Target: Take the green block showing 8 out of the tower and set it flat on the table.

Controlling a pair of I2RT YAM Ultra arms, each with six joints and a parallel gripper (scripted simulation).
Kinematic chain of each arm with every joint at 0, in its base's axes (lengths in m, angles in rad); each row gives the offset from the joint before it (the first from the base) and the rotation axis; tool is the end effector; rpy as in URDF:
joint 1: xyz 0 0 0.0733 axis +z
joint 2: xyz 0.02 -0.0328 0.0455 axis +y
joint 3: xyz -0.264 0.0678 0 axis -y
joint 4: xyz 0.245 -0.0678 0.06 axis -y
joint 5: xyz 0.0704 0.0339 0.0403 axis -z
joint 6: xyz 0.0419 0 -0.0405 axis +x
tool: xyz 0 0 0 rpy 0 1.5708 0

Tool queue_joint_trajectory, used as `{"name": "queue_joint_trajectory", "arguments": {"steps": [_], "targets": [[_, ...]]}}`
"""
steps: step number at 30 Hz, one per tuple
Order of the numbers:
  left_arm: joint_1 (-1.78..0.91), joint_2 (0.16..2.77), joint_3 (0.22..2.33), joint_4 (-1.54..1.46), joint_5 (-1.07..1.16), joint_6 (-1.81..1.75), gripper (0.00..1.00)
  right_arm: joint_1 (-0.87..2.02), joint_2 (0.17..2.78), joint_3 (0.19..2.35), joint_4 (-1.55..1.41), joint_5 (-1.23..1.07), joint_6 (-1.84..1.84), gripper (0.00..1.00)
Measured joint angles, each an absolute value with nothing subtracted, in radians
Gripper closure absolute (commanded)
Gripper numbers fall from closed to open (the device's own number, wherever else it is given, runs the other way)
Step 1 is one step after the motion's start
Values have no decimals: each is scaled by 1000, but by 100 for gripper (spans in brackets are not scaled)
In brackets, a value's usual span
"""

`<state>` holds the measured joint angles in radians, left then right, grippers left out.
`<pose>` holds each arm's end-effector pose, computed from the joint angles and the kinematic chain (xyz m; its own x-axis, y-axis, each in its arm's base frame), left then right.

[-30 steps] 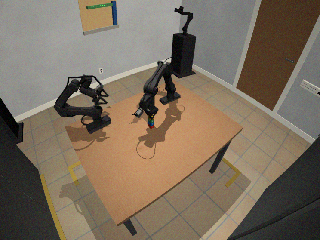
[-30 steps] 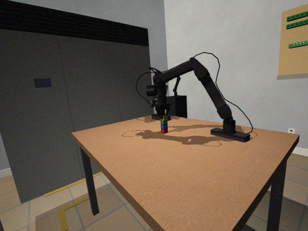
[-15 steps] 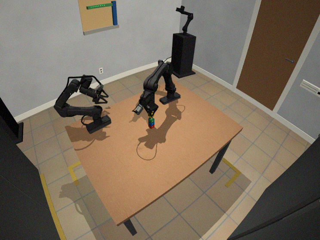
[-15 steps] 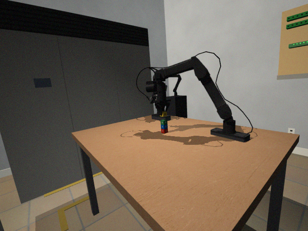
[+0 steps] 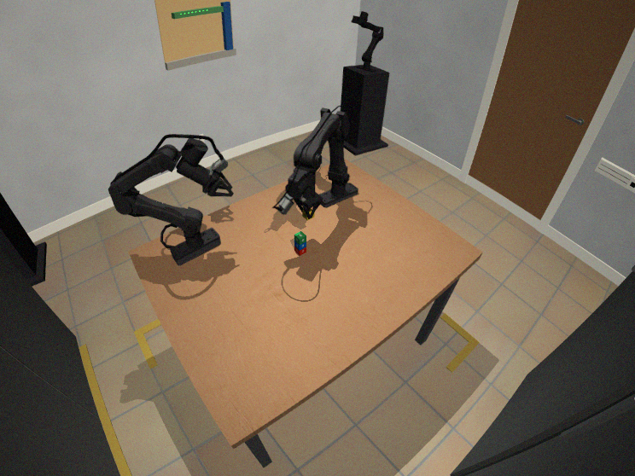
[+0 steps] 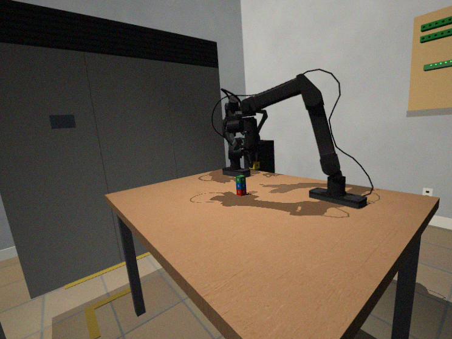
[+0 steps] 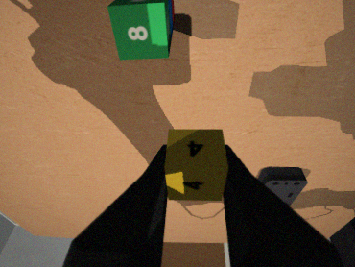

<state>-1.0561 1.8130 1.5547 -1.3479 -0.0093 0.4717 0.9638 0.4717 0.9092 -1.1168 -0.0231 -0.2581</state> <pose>0.1644 -0.2877 0.2583 -0.0427 0.9984 0.0358 0.9990 0.0430 -0.0078 0.0374 0.0575 0.3262 -0.1343 -0.6407 -0.7559 -0.8953 0.4054 -0.1846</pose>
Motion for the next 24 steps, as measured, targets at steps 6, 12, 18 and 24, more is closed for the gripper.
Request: {"name": "queue_joint_trajectory", "arguments": {"steps": [6, 12, 18, 24], "targets": [[-1056, 1655, 1418, -1361, -9, 474, 73, 821, 754, 962, -969, -104, -391, 45], [-1052, 1580, 1343, -1368, -8, 474, 73, 744, 987, 1010, -868, -199, -500, 45], [-1052, 1504, 1285, -1390, -8, 474, 73, 678, 1303, 1063, -744, -276, -606, 45], [-1052, 1484, 1273, -1391, -9, 473, 73, 638, 1605, 1110, -666, -333, -686, 45]]}}
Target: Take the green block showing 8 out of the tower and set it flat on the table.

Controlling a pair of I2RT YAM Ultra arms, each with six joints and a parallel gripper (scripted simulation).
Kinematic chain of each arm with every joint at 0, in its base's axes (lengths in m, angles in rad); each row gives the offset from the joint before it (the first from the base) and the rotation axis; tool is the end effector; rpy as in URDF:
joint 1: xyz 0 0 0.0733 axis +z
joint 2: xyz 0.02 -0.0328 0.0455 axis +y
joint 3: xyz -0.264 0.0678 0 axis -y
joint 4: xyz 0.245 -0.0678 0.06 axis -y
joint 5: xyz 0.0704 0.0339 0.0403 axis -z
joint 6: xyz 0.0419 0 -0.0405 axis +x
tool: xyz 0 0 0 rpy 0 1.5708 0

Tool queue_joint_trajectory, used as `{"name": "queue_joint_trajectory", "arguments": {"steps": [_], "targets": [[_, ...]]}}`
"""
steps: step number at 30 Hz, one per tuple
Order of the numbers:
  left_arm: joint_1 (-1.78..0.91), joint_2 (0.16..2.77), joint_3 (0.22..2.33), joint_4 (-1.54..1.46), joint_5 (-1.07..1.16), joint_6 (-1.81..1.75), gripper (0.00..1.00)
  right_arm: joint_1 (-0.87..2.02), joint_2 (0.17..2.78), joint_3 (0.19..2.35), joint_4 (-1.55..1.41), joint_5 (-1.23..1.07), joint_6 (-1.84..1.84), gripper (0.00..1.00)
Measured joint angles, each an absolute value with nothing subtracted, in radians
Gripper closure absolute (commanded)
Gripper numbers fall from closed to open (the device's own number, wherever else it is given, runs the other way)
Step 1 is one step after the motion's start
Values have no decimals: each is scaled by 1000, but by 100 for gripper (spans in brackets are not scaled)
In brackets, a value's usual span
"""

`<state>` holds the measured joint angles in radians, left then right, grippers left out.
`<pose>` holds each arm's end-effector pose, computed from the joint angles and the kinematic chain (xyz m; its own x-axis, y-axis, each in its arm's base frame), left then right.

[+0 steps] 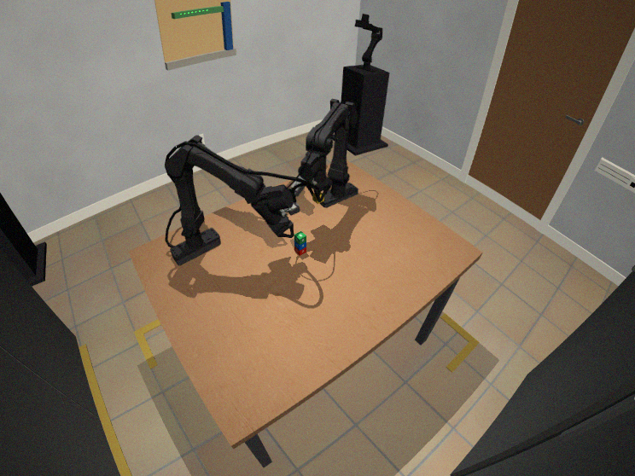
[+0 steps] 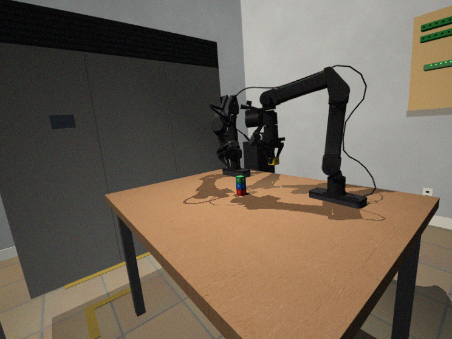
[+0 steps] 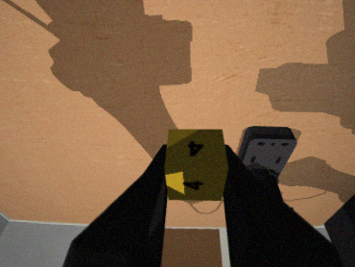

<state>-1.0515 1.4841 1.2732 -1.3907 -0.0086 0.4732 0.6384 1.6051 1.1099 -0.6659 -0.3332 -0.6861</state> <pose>0.1232 -0.2125 0.2770 -0.0458 0.9985 0.0313 0.9989 0.0460 -0.0064 0.2456 0.2007 0.2180 -0.1469 -0.8545 -0.4983 -0.9833 0.1808 -0.0202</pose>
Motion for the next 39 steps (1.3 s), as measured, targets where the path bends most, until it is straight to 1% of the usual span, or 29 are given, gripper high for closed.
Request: {"name": "queue_joint_trajectory", "arguments": {"steps": [4, 12, 39], "targets": [[-1052, 1484, 1273, -1391, -9, 473, 73, 655, 1692, 1136, -669, -347, -733, 45], [-1052, 1484, 1273, -1391, -9, 473, 73, 668, 1771, 1184, -640, -377, -776, 45], [-1052, 1484, 1273, -1405, -9, 473, 73, 691, 1837, 1207, -590, -377, -763, 45]]}}
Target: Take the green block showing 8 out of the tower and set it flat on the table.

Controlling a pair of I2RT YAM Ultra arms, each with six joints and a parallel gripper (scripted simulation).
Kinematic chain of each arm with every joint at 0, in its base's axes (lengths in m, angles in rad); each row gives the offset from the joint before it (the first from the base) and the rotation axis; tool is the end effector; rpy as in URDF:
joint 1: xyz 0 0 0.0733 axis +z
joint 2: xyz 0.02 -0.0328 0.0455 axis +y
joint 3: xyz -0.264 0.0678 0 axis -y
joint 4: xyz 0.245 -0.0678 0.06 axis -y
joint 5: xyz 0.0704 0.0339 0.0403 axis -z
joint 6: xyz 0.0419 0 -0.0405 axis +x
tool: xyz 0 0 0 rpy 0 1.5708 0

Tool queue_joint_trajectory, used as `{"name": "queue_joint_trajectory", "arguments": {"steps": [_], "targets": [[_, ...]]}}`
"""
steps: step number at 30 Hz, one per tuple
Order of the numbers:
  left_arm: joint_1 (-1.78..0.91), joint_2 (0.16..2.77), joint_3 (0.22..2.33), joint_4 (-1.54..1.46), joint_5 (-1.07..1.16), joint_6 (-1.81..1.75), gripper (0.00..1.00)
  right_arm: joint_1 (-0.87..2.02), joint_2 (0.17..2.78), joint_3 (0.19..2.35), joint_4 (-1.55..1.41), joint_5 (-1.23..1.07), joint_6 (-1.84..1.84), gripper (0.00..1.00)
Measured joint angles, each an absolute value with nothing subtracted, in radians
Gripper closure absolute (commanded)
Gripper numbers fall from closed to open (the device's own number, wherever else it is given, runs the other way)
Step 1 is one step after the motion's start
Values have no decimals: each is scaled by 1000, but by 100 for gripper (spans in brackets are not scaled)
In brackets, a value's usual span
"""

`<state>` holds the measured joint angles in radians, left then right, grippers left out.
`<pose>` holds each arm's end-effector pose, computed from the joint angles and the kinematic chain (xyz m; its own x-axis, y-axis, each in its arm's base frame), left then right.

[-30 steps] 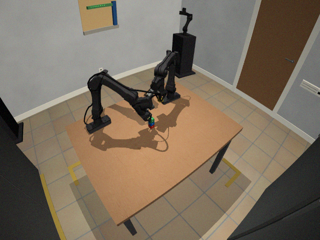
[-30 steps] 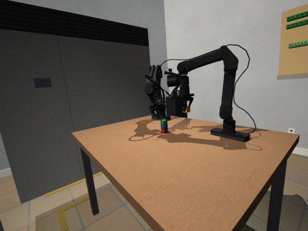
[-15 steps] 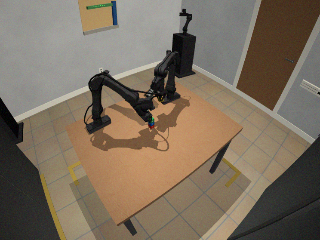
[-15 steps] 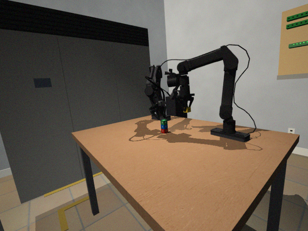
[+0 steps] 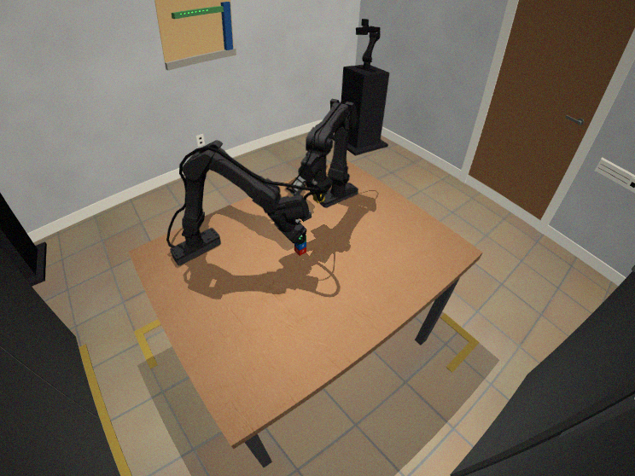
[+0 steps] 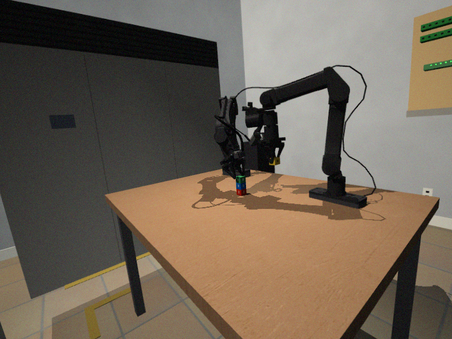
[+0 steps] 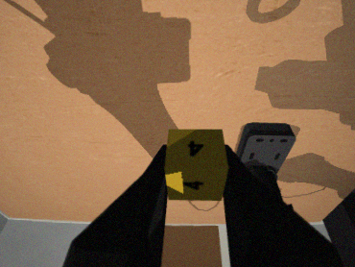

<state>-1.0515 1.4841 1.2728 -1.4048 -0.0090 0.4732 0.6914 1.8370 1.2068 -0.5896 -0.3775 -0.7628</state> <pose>0.1224 -0.2111 0.2769 -0.0456 0.9980 0.0444 0.9989 0.0462 -0.0126 0.2669 0.2424 0.1748 -0.0459 -0.8718 -0.4877 -0.9989 0.0456 0.0126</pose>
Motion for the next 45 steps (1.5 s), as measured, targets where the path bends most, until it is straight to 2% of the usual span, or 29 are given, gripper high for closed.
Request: {"name": "queue_joint_trajectory", "arguments": {"steps": [5, 6, 8, 9, 13, 14, 16, 25, 26, 28, 29, 30, 31, 33, 34, 45], "targets": [[-1052, 1484, 1273, -1405, -9, 473, 73, 699, 1858, 1207, -566, -375, -756, 45], [-1052, 1484, 1273, -1405, -9, 473, 73, 701, 1863, 1207, -562, -374, -754, 53], [-1052, 1484, 1273, -1405, -9, 473, 73, 704, 1868, 1206, -555, -374, -752, 53], [-1052, 1484, 1273, -1405, -9, 473, 73, 704, 1868, 1207, -554, -374, -751, 57], [-1052, 1484, 1273, -1405, -9, 473, 73, 704, 1868, 1207, -547, -374, -749, 57], [-1052, 1484, 1273, -1405, -9, 473, 73, 704, 1867, 1207, -546, -374, -749, 61], [-1052, 1484, 1273, -1405, -9, 473, 73, 704, 1868, 1207, -546, -374, -749, 61], [-1052, 1484, 1273, -1405, -9, 473, 73, 704, 1868, 1207, -546, -374, -749, 74], [-1052, 1484, 1273, -1405, -9, 473, 73, 704, 1868, 1207, -546, -374, -749, 85], [-1052, 1484, 1273, -1405, -9, 473, 73, 704, 1868, 1207, -546, -374, -749, 85], [-1052, 1484, 1273, -1405, -9, 473, 73, 704, 1868, 1207, -546, -374, -749, 97], [-1052, 1484, 1273, -1405, -9, 473, 73, 704, 1867, 1205, -544, -374, -750, 100], [-1052, 1484, 1273, -1405, -9, 473, 73, 704, 1867, 1204, -542, -374, -751, 100], [-1052, 1484, 1273, -1405, -9, 473, 73, 704, 1865, 1201, -542, -374, -751, 77], [-1052, 1484, 1273, -1405, -9, 473, 73, 704, 1864, 1201, -543, -374, -751, 73], [-1052, 1484, 1273, -1405, -9, 473, 73, 704, 1816, 1267, -641, -374, -751, 73]]}}
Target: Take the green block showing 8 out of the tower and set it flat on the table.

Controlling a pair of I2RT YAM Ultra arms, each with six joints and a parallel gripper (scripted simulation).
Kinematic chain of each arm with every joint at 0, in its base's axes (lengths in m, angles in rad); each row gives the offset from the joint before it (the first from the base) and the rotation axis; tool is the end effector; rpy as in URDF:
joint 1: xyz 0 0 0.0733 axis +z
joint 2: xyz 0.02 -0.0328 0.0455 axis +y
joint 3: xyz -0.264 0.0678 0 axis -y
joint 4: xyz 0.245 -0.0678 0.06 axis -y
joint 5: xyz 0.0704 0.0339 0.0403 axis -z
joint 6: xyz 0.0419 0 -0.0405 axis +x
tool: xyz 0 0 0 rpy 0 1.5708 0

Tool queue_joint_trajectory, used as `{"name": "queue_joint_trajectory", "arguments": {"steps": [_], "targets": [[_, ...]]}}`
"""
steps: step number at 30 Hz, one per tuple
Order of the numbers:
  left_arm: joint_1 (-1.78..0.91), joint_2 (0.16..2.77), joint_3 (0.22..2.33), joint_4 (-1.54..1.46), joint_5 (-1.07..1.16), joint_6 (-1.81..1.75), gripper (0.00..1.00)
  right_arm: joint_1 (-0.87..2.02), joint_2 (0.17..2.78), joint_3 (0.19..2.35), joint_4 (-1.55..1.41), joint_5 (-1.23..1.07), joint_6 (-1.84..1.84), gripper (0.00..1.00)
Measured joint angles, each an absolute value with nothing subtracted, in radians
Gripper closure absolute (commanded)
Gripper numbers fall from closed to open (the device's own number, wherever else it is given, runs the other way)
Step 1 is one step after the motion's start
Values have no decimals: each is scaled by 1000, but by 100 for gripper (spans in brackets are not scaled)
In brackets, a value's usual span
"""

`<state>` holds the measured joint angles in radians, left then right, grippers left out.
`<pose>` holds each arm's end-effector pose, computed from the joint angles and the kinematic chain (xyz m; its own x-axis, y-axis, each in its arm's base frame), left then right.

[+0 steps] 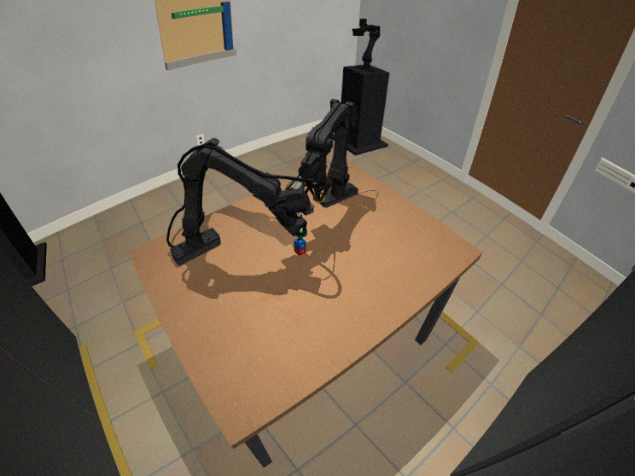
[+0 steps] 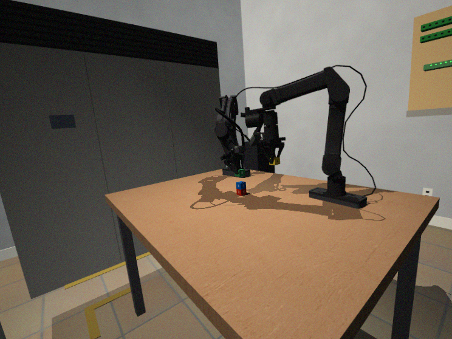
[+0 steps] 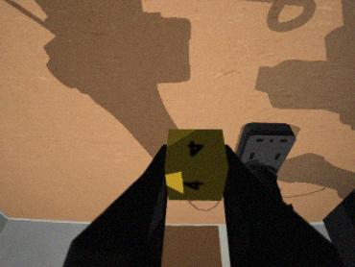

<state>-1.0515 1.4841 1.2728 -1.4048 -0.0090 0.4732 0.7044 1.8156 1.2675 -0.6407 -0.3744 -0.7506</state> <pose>0.1224 -0.2111 0.2769 -0.0456 0.9980 0.0444 0.9989 0.0462 -0.0126 0.2675 0.2489 0.1969 -0.0351 -0.8630 -0.5041 -0.9990 0.0442 -0.0061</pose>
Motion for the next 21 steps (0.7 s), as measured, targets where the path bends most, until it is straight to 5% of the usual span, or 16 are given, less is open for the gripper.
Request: {"name": "queue_joint_trajectory", "arguments": {"steps": [7, 21], "targets": [[-1052, 1484, 1273, -1405, -9, 473, 73, 695, 1788, 1233, -623, -377, -743, 73], [-1052, 1484, 1273, -1405, -9, 473, 73, 609, 1543, 815, -513, -384, -789, 73]]}}
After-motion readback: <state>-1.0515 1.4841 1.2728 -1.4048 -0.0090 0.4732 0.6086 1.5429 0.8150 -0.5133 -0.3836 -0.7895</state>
